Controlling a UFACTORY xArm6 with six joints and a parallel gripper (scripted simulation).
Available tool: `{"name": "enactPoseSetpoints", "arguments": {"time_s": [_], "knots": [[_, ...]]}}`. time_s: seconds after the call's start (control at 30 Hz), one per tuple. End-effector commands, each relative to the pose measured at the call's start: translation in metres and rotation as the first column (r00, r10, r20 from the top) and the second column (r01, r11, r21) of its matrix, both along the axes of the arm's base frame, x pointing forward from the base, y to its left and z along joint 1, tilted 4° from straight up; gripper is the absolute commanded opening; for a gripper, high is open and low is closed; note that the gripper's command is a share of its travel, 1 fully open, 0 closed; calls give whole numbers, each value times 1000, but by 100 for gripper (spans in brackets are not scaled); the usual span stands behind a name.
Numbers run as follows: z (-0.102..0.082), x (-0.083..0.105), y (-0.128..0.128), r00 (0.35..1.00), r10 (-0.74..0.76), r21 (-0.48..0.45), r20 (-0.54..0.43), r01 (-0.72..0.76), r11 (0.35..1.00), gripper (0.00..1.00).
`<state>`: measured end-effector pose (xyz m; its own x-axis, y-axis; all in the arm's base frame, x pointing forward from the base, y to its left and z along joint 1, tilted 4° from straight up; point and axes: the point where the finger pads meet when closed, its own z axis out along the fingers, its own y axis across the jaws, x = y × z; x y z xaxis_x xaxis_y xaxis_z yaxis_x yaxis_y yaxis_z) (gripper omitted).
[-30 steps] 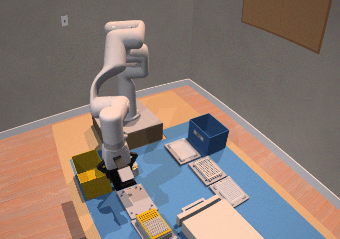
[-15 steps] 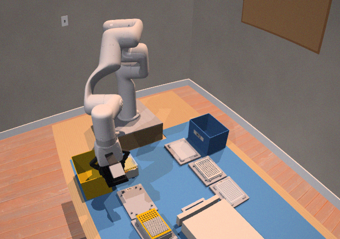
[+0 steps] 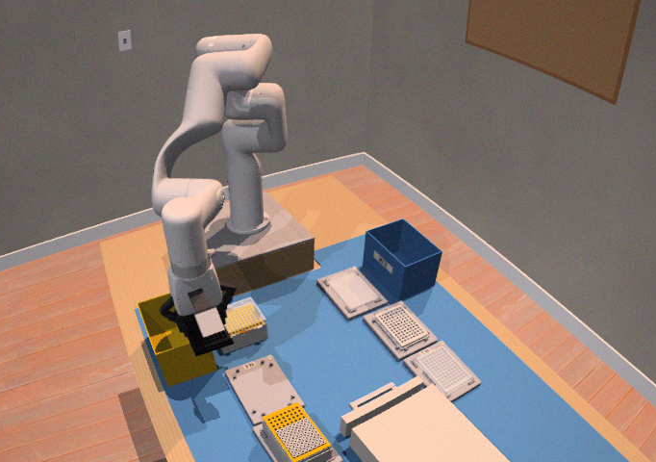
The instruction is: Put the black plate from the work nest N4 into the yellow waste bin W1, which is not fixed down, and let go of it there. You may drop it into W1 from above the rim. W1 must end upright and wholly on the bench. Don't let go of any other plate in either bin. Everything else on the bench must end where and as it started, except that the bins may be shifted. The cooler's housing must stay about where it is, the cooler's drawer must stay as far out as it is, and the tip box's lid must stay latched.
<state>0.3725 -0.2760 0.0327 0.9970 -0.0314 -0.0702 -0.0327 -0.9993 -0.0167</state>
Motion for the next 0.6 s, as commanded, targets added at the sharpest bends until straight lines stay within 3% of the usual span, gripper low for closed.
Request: {"name": "enactPoseSetpoints", "arguments": {"time_s": [0.0, 0.57], "knots": [[2, -9, -8, 1000, 0, -3, 4, 0, 1000, 0], [4, -42, -31, 1000, 0, -3, 4, 0, 1000, 0]]}}
